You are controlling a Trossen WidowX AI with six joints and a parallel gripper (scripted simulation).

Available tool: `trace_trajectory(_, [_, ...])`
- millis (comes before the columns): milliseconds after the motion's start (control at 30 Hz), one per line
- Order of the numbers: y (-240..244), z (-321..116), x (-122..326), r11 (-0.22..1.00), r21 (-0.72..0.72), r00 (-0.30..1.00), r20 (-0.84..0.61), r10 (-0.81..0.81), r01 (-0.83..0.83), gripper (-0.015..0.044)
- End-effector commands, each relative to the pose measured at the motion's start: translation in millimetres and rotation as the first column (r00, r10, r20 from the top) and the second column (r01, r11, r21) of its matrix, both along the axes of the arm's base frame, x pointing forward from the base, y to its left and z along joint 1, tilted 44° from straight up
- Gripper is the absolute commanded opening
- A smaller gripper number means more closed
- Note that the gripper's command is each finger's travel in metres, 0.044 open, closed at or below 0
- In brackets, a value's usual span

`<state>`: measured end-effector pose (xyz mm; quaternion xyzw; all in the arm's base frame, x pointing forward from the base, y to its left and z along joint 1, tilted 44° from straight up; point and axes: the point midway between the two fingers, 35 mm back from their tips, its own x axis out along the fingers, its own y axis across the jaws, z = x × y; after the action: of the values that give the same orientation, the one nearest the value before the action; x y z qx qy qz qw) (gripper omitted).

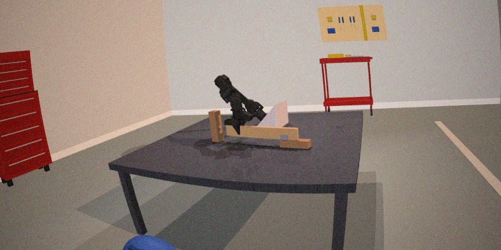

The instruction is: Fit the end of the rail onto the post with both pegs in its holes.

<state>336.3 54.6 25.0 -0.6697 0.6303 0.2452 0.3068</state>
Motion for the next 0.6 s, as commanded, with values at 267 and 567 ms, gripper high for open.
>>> trace_trajectory(267, [0.8, -0.9, -0.5, 1.0, 0.005, 1.0, 0.0, 0.001, -0.001, 0.0])
trace_trajectory(567, [0.0, -0.6, -0.5, 1.0, 0.005, 1.0, 0.0, 0.001, -0.001, 0.0])
